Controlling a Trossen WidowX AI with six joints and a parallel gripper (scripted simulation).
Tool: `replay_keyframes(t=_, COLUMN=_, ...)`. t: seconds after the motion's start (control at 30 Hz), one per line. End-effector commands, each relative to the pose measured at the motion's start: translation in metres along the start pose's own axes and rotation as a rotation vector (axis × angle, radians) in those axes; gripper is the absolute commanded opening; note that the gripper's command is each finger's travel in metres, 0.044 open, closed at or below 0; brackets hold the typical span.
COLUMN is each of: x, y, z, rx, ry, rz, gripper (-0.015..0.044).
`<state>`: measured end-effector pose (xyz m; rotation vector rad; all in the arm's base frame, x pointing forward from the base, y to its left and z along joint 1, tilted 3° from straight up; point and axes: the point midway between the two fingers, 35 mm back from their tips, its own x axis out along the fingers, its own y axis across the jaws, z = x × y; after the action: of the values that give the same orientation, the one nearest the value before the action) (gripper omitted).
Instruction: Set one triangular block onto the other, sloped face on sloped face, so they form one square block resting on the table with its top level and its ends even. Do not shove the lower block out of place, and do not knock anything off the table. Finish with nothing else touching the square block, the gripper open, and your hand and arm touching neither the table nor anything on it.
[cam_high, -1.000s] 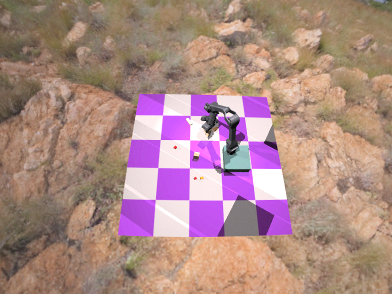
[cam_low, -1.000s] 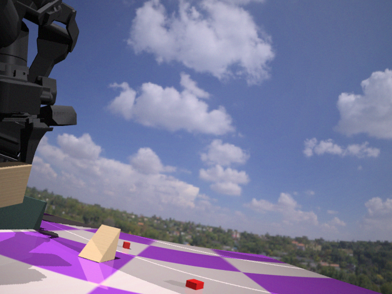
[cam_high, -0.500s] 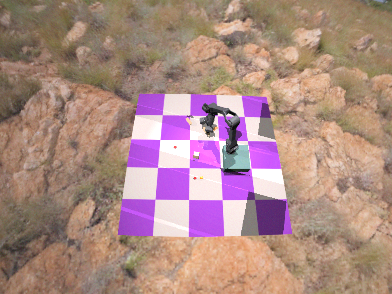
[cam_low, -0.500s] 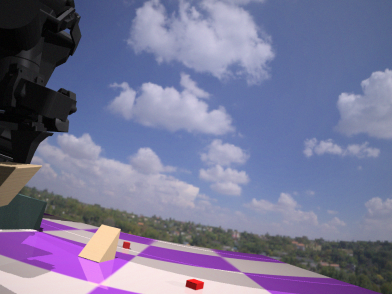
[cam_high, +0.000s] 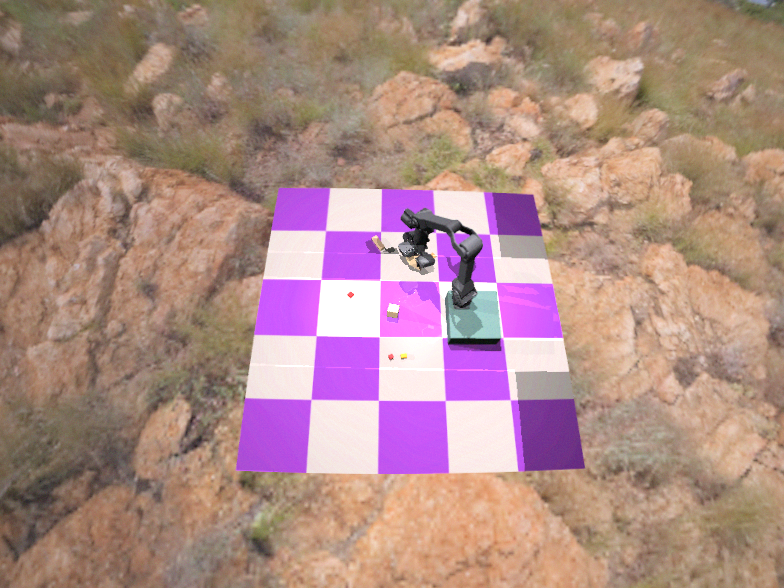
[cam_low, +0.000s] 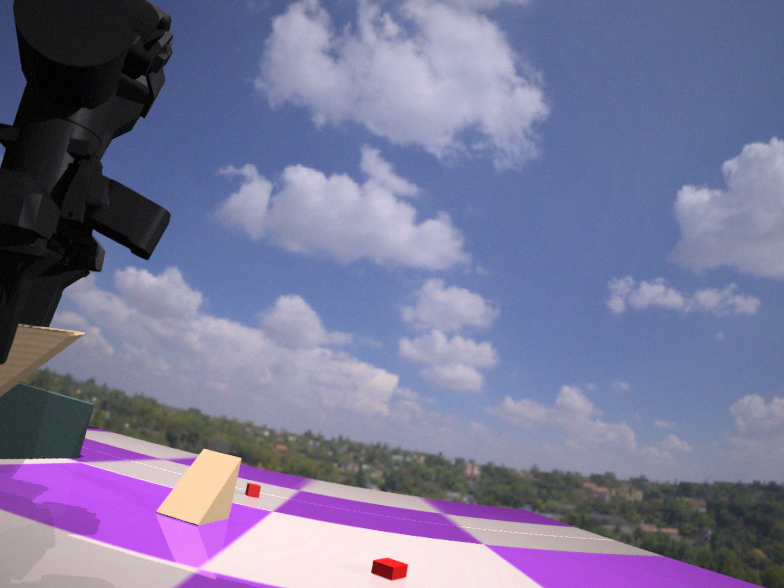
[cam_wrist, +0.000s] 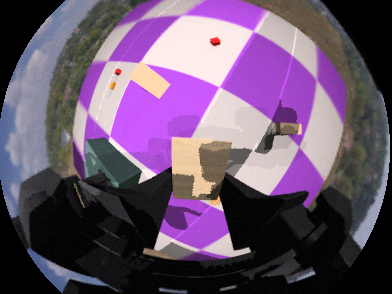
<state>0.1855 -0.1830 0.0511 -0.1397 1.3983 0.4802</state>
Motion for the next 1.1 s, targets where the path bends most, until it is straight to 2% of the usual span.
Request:
replay_keyframes(t=0.0, x=-0.0018, y=-0.0002, z=0.0008, rx=-0.137, ry=0.025, rz=-0.025, gripper=0.0000)
replay_keyframes(t=0.83, x=-0.0098, y=-0.0016, z=0.0076, rx=-0.964, ry=0.210, rz=-0.090, gripper=0.0000)
replay_keyframes(t=1.07, x=-0.0101, y=-0.0016, z=0.0078, rx=-0.985, ry=0.216, rz=-0.091, gripper=0.0000)
